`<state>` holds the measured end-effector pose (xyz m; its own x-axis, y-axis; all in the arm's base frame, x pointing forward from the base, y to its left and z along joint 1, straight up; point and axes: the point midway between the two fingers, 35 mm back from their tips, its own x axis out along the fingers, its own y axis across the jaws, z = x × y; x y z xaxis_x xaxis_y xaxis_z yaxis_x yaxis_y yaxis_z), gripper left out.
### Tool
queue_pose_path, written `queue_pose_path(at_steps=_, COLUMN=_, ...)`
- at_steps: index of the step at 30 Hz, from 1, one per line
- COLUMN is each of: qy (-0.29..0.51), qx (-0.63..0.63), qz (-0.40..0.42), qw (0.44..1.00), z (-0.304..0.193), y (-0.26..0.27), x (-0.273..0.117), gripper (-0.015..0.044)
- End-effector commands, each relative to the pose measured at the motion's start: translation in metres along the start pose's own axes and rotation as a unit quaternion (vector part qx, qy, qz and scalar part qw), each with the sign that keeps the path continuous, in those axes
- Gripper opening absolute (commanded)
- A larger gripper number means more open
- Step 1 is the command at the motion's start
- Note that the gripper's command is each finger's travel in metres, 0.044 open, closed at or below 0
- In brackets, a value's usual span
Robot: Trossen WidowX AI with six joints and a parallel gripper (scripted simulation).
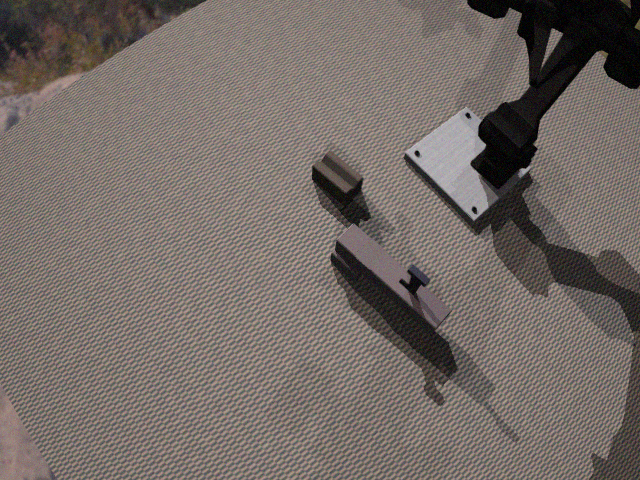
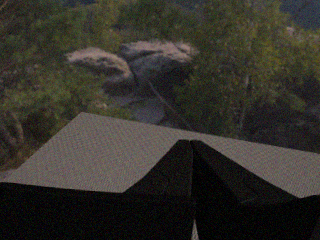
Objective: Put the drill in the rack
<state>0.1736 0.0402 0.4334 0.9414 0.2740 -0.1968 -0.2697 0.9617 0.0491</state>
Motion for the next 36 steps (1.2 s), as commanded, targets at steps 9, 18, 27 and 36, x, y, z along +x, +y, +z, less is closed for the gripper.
queue_pose_path(at_steps=9, qy=0.370, qx=0.082, qz=-0.052, qw=0.924, z=-0.137, y=-0.033, x=0.134, gripper=0.0000)
queue_pose_path(at_steps=18, qy=0.616, qx=0.064, qz=-0.085, qw=0.781, z=-0.245, y=-0.029, x=0.158, gripper=0.0000)
queue_pose_path(at_steps=27, qy=0.617, qx=0.064, qz=-0.083, qw=0.780, z=-0.248, y=-0.029, x=0.159, gripper=0.0000)
queue_pose_path(at_steps=36, qy=0.620, qx=0.063, qz=-0.086, qw=0.777, z=-0.261, y=-0.030, x=0.161, gripper=0.0000)
